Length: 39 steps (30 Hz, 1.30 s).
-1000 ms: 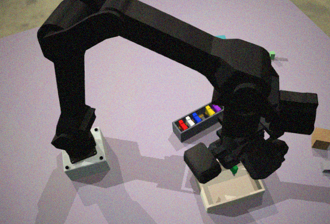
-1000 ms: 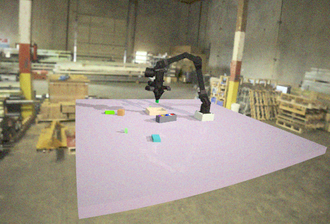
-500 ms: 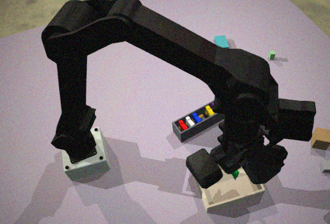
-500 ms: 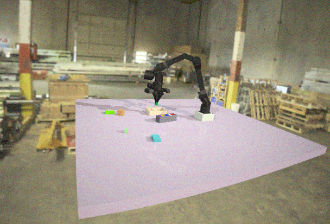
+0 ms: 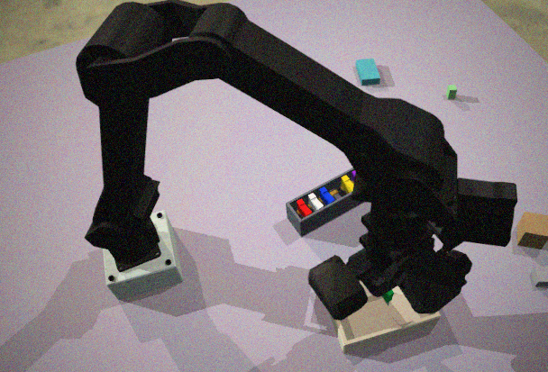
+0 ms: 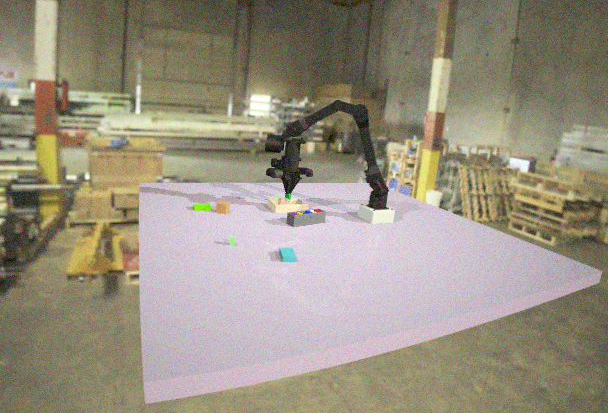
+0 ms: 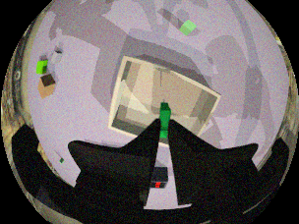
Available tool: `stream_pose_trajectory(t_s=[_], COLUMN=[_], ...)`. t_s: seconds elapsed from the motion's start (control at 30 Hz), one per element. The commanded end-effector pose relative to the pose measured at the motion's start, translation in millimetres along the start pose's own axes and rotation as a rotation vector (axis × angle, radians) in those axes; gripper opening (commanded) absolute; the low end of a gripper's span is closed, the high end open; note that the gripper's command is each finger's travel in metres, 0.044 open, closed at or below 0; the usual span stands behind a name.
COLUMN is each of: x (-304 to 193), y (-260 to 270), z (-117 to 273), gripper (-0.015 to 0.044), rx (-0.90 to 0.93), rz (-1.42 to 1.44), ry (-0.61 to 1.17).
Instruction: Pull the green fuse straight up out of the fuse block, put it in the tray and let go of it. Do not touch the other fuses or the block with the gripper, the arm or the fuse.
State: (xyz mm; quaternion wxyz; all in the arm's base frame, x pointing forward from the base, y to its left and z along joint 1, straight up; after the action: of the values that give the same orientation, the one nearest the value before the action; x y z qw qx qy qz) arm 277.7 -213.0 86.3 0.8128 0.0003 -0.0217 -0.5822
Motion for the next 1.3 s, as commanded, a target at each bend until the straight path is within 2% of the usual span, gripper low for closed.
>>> stream_pose_trajectory(t_s=[0.0, 0.07, 0.5, 0.63, 1.27], x=[-1.3, -1.3, -0.3, -0.8, -0.8], y=[-1.1, -1.1, -0.2, -0.7, -0.5], z=[-4.6, -4.6, 1.7, 35.5, 35.1], gripper=[0.0000, 0.0000, 0.0330, 0.0330, 0.0330], rx=[-0.008, -0.008, -0.002, -0.008, -0.006], rz=[0.005, 0.005, 0.000, 0.005, 0.000], ry=[0.009, 0.009, 0.003, 0.009, 0.008])
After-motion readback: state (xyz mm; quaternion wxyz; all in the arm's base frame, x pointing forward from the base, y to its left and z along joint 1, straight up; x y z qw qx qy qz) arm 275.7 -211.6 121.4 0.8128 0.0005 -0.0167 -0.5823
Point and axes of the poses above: the point midway between the two fingers, 35 mm back from their tips, its own z axis back along the fingers, its own y axis across the jaws, x = y × z, the point moved 3 cm from there along z, back along the fingers, and after that the axes turned 13 degrees about z, right-handed, at the moved point
